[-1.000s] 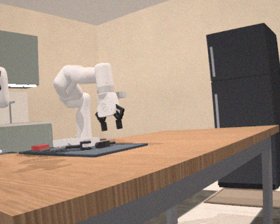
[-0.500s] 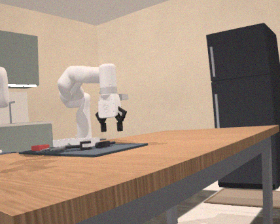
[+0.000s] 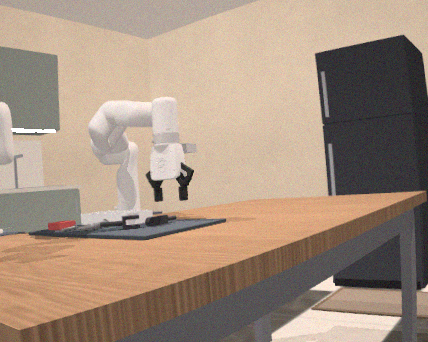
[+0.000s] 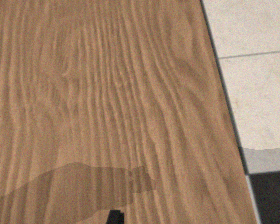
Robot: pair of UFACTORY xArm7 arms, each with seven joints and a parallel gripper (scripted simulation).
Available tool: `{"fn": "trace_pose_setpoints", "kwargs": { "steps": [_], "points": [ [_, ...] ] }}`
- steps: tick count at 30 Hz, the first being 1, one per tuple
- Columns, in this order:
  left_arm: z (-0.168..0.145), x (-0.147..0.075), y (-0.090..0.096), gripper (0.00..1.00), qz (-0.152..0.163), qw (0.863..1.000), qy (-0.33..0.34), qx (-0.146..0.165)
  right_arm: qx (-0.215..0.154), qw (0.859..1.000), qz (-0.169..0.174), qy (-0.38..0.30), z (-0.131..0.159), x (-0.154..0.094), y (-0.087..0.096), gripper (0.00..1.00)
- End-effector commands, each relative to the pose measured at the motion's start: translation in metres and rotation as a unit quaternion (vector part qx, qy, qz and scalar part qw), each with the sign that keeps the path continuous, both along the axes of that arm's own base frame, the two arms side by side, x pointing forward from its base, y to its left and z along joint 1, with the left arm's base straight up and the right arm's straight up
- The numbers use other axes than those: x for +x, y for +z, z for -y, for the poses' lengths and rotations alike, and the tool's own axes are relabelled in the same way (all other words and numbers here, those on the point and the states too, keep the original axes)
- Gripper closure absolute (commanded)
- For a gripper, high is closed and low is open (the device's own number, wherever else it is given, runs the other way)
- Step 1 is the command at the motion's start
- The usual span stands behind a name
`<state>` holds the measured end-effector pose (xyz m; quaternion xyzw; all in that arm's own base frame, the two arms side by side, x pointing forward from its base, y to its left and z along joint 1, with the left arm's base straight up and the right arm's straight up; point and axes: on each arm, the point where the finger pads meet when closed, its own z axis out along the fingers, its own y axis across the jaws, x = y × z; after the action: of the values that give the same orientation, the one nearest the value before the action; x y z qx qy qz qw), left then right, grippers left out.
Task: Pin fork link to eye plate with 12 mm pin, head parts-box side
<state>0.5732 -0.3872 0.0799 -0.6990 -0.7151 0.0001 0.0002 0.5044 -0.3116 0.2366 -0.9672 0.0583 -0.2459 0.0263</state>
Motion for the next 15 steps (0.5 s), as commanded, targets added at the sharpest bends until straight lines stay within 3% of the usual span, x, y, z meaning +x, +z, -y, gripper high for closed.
{"fn": "trace_pose_setpoints", "kwargs": {
  "steps": [1,15],
  "points": [
    [0.001,0.001,0.003,0.0,0.002,1.0,0.0,-0.001,0.002,1.0,-0.008,-0.021,0.013,-0.014,0.003,0.0],
    [0.001,0.001,0.003,0.0,0.002,1.0,0.0,-0.001,0.011,0.997,-0.029,-0.07,0.039,-0.05,0.002,0.0]
  ]
}}
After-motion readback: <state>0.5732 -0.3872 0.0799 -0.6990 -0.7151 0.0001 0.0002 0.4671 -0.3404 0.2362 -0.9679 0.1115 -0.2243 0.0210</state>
